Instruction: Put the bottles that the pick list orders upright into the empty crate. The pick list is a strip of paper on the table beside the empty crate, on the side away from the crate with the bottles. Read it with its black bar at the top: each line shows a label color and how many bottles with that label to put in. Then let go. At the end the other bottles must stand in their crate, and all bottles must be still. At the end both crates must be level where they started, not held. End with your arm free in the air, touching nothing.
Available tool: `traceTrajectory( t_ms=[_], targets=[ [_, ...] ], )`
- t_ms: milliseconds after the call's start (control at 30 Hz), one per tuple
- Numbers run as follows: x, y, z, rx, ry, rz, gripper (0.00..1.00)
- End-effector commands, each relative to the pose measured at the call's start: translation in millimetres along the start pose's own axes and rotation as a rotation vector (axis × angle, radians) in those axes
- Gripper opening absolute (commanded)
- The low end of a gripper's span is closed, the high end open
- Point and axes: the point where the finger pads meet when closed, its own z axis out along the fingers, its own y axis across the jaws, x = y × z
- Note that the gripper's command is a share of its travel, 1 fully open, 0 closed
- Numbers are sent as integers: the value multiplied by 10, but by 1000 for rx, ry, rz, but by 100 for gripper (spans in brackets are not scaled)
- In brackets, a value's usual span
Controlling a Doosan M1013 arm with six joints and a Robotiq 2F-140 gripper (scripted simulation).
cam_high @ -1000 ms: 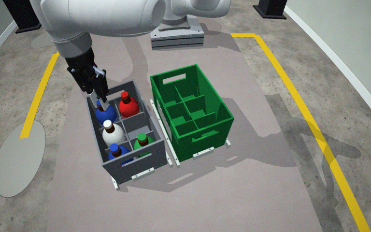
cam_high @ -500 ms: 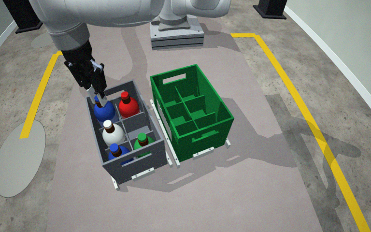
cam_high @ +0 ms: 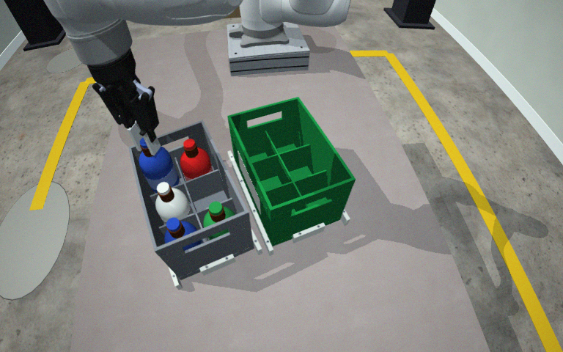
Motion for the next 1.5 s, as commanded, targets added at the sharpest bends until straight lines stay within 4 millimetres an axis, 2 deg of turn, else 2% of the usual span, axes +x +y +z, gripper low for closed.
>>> traceTrajectory(
  t_ms=[0,1467],
  targets=[
    [0,0,-66,0,0,0,0],
    [0,0,-699,0,0,0,0]
  ],
)
